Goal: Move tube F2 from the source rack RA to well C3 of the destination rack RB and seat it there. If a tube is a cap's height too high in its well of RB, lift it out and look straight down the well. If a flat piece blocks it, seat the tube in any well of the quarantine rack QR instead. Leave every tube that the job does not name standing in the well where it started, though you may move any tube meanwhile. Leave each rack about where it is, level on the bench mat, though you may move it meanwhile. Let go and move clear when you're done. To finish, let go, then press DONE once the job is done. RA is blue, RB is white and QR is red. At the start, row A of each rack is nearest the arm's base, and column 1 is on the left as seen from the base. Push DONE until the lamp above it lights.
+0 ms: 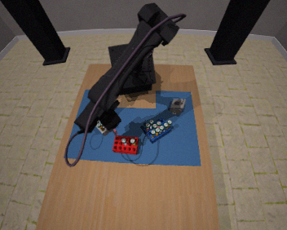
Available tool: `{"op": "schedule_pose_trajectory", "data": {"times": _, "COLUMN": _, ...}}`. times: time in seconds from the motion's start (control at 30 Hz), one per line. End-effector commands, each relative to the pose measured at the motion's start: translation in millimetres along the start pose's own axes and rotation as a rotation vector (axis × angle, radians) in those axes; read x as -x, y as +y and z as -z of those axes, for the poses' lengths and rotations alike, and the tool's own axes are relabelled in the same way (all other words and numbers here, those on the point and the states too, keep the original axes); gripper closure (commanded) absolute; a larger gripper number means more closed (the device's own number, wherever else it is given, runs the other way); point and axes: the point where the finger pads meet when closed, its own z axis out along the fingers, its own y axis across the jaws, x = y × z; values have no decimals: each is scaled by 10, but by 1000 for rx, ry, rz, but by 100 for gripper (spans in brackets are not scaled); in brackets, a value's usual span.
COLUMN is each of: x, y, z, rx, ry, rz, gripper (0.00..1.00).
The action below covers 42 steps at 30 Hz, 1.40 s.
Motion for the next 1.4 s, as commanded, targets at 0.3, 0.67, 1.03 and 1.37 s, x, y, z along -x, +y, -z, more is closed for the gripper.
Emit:
{"op": "schedule_pose_trajectory", "data": {"times": 0.3, "x": 132, "y": 108, "z": 53, "rx": -2, "ry": -22, "rz": 1, "gripper": 100}}
{"op": "schedule_pose_trajectory", "data": {"times": 0.67, "x": 132, "y": 108, "z": 53, "rx": -2, "ry": -22, "rz": 1, "gripper": 100}}
{"op": "schedule_pose_trajectory", "data": {"times": 1.03, "x": 132, "y": 108, "z": 53, "rx": -2, "ry": -22, "rz": 1, "gripper": 100}}
{"op": "schedule_pose_trajectory", "data": {"times": 1.37, "x": 130, "y": 141, "z": 53, "rx": -2, "ry": -22, "rz": 1, "gripper": 100}}
